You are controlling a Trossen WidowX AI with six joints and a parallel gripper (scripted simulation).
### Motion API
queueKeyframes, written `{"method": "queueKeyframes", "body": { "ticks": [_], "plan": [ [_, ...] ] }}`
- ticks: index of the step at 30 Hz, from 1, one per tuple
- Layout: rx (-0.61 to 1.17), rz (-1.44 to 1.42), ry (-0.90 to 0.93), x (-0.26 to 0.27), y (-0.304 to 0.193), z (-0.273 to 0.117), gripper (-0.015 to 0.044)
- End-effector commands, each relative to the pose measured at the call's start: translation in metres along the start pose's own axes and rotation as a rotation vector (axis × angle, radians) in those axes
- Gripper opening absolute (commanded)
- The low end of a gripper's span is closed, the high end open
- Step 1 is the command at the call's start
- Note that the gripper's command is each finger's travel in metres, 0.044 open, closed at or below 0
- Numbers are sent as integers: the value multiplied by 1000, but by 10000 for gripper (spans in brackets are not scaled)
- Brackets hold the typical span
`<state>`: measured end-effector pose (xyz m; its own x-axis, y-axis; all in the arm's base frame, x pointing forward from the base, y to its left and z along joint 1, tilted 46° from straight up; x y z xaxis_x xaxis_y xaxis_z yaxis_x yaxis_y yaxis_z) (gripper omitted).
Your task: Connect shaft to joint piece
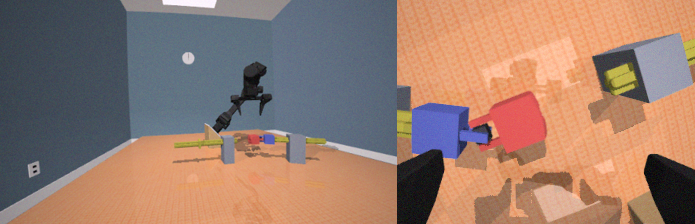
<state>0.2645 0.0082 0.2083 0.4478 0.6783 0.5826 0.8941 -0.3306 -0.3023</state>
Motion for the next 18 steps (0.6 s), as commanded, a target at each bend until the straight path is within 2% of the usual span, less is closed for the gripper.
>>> {"method": "queueKeyframes", "body": {
  "ticks": [1, 6, 18],
  "plan": [
    [0, -26, 6, 0, 0, -3, 440],
    [8, 17, 3, -2, 3, -1, 440],
    [123, 397, 27, -26, 25, 20, 440]
  ]
}}
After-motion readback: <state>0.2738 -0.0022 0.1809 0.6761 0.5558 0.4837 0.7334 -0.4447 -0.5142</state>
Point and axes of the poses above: the point midway between the two fingers, 35 mm back from their tips, its own z axis out along the fingers, its own x axis across the jaws, y = z × x, the point moved 3 cm from there along -z, back along the fingers, and after that the axes turned 11 degrees about z, right-handed, at the moved point
